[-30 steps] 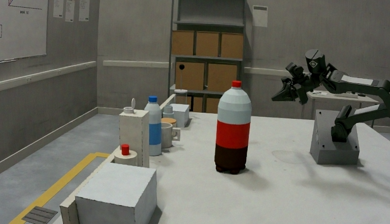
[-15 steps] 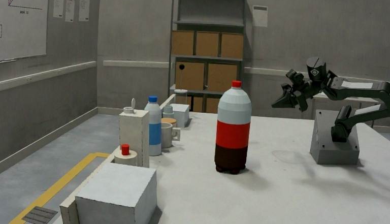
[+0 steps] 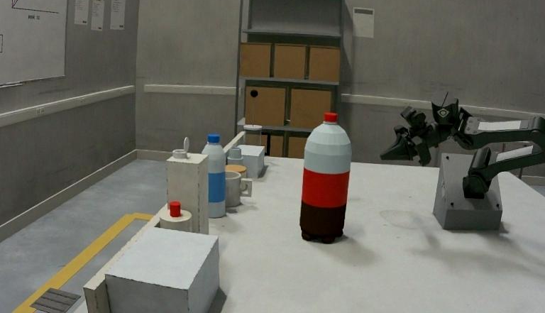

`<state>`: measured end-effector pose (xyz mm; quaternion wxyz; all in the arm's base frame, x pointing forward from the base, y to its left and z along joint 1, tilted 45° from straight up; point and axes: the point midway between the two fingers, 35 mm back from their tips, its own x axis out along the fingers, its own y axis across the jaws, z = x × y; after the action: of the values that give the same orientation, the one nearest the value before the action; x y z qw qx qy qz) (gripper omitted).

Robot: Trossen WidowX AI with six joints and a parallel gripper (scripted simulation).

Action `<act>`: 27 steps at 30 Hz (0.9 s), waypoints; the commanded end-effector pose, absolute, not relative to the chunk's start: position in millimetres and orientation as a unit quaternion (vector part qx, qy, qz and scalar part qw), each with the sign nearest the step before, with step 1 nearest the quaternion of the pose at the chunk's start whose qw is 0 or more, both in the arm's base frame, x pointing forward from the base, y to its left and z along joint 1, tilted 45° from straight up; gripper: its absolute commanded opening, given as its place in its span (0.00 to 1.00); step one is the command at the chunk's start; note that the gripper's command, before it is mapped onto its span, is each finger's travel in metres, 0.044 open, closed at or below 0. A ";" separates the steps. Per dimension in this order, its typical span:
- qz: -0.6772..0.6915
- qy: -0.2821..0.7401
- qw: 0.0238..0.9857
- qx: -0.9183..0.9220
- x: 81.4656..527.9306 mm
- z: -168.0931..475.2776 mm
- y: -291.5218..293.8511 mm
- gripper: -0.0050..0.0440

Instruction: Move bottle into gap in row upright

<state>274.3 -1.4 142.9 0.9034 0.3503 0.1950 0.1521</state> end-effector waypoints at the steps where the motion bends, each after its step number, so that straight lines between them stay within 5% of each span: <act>1: 0.151 0.190 0.904 0.352 273.4 141.0 2.1 0.00; 27: 0.152 0.192 0.900 0.360 270.6 117.7 25.4 0.00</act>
<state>268.9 21.5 122.7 0.9015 0.3575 0.1894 0.1536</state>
